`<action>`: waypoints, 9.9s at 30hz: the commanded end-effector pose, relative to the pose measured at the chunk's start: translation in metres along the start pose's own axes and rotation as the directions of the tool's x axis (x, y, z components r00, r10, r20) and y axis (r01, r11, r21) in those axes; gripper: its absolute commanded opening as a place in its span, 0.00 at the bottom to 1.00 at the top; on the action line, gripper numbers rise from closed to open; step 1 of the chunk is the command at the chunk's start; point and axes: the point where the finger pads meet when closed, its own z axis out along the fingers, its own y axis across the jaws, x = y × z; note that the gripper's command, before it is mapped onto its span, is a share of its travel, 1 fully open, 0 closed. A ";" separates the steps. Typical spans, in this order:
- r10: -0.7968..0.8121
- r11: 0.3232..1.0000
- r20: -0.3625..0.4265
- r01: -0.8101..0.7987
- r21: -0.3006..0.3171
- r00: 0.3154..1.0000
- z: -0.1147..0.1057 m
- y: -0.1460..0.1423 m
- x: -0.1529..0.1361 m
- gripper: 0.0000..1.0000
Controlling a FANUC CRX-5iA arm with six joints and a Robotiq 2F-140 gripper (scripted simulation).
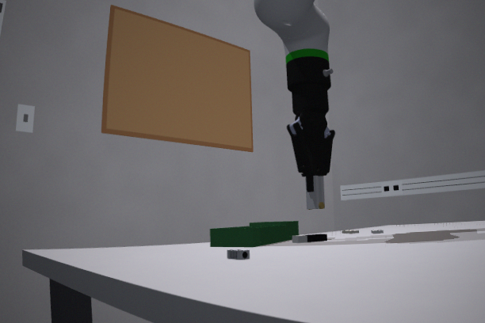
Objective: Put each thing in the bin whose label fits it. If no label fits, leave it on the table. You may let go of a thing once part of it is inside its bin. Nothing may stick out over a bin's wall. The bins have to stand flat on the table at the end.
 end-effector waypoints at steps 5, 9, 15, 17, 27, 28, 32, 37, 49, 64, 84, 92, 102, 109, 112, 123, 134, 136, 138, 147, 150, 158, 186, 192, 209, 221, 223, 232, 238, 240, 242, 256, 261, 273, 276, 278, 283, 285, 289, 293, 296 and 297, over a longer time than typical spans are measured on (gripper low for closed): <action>0.100 0.995 0.001 -0.100 -0.001 0.995 0.000 -0.027 0.028 0.15; 0.242 0.970 0.001 -0.242 -0.001 0.970 0.000 -0.039 0.041 0.15; 0.420 0.908 0.002 -0.420 0.006 0.908 0.000 -0.065 0.066 0.15; 0.477 0.879 0.002 -0.477 0.009 0.879 0.000 -0.073 0.075 0.15; 0.718 0.696 0.009 -0.718 0.014 0.696 0.000 -0.075 0.076 0.15; 0.741 0.671 0.010 -0.741 0.013 0.671 0.000 -0.075 0.076 0.15; 0.824 0.567 0.011 -0.824 0.009 0.567 0.000 -0.074 0.076 0.15; 0.905 0.425 0.001 -0.905 -0.001 0.425 0.000 -0.074 0.076 0.15; 0.908 0.418 0.000 -0.908 -0.001 0.418 0.000 -0.074 0.076 0.15; 0.908 0.418 0.000 -0.908 -0.001 0.418 0.020 -0.075 0.076 0.15; 0.908 0.418 0.000 -0.908 -0.001 0.418 0.036 -0.075 0.076 0.26; 0.908 0.418 0.000 -0.908 -0.001 0.418 0.036 -0.075 0.076 0.26; 0.908 0.418 0.000 -0.908 -0.001 0.418 0.035 -0.075 0.076 0.26; 0.908 0.418 0.000 -0.908 -0.001 0.418 0.028 -0.075 0.076 0.26; 0.908 0.418 0.000 -0.908 -0.001 0.418 0.024 -0.075 0.076 0.26; 0.908 0.418 0.000 -0.908 -0.001 0.418 0.010 -0.075 0.076 0.26; 0.862 0.507 0.000 -0.862 -0.001 0.507 0.000 -0.087 0.065 0.26; 0.817 0.576 0.000 -0.817 -0.001 0.576 -0.001 -0.099 0.054 0.26; 0.776 0.631 0.000 -0.776 -0.002 0.631 -0.001 -0.112 0.043 0.26; 0.547 0.837 0.000 -0.547 -0.003 0.837 -0.003 -0.155 0.004 0.26; 0.445 0.896 0.000 -0.445 -0.004 0.896 -0.004 -0.174 -0.013 0.26; 0.186 0.983 0.000 -0.186 -0.005 0.983 -0.005 -0.217 -0.052 0.26; -0.014 1.000 0.001 0.014 -0.001 1.000 -0.009 -0.313 -0.137 0.26; -0.014 1.000 0.001 0.014 -0.001 1.000 -0.009 -0.312 -0.137 0.26; -0.014 1.000 0.001 0.014 -0.001 1.000 -0.009 -0.312 -0.136 0.26; -0.014 1.000 0.001 0.014 -0.001 1.000 0.035 -0.312 -0.136 0.26; -0.014 1.000 0.001 0.014 -0.001 1.000 0.043 -0.312 -0.136 0.26; -0.014 1.000 0.001 0.014 -0.001 1.000 0.056 -0.312 -0.136 0.26; -0.014 1.000 0.001 0.014 -0.001 1.000 0.062 -0.312 -0.136 0.26; -0.014 1.000 0.001 0.014 -0.001 1.000 0.062 -0.312 -0.136 0.26; -0.014 1.000 0.001 0.014 -0.001 1.000 0.062 -0.312 -0.136 0.26; -0.014 1.000 0.001 0.014 -0.001 1.000 0.062 -0.312 -0.136 0.15; -0.014 1.000 0.001 0.014 -0.001 1.000 0.062 -0.312 -0.136 0.15; -0.014 1.000 0.001 0.014 -0.001 1.000 0.062 -0.312 -0.136 0.15; -0.014 1.000 0.001 0.014 -0.001 1.000 0.062 -0.312 -0.136 0.15; -0.014 1.000 0.001 0.014 -0.001 1.000 0.062 -0.312 -0.136 0.15; -0.014 1.000 0.001 0.014 -0.001 1.000 0.052 -0.312 -0.136 0.15; -0.014 1.000 0.001 0.014 -0.001 1.000 0.045 -0.312 -0.136 0.15; -0.014 1.000 0.001 0.014 -0.001 1.000 0.032 -0.312 -0.136 0.15; -0.014 1.000 0.001 0.014 -0.001 1.000 0.018 -0.312 -0.136 0.15; -0.014 1.000 0.001 0.014 -0.001 1.000 0.015 -0.312 -0.136 0.15; -0.014 1.000 0.001 0.014 -0.001 1.000 0.012 -0.312 -0.136 0.15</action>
